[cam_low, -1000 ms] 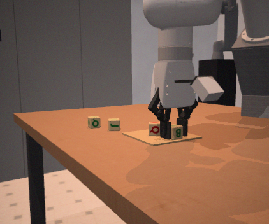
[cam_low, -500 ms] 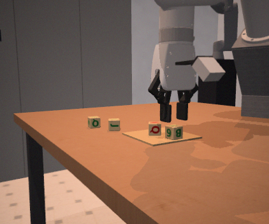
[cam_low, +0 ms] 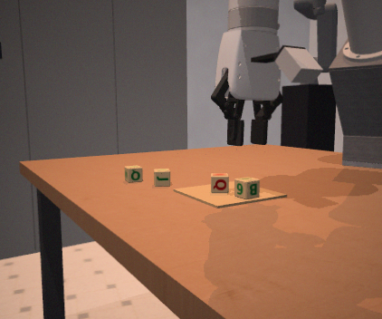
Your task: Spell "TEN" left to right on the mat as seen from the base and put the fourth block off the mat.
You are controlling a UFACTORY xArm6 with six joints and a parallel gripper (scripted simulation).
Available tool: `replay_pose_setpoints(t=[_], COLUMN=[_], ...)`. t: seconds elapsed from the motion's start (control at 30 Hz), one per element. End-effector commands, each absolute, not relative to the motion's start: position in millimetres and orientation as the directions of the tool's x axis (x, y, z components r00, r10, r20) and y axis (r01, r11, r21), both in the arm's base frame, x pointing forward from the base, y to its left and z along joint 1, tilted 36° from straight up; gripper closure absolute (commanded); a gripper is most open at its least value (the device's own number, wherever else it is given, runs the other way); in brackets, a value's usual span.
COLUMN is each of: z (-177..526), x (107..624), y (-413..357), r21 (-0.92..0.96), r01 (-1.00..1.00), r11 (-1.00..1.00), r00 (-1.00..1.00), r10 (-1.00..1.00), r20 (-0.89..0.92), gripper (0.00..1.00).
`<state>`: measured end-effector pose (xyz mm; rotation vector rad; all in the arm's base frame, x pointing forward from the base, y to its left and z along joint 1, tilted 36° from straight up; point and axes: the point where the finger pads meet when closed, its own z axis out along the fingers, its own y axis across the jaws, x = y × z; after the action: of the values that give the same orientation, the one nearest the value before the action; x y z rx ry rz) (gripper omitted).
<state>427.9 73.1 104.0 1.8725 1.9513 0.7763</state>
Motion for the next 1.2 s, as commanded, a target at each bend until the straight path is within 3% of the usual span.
replay_pose_setpoints(t=[0.0, 0.13, 0.17, 0.83, 1.17], z=[110.2, 110.6, 110.6, 110.6, 107.8], x=[424.2, 423.9, 423.9, 424.0, 431.9], y=[72.2, 72.1, 72.1, 71.9, 50.0], r21=[0.566, 0.566, 0.566, 0.566, 0.512], r01=[0.824, 0.824, 0.824, 0.824, 0.820], r11=[-0.007, -0.007, -0.007, -0.009, -0.256], r00=[-0.094, -0.094, -0.094, -0.092, 0.117], r10=[0.984, 0.984, 0.984, 0.984, 0.950], r20=[0.149, 0.150, 0.150, 0.151, 0.288], gripper=[0.53, 0.53, 0.00, 0.00, 0.00])
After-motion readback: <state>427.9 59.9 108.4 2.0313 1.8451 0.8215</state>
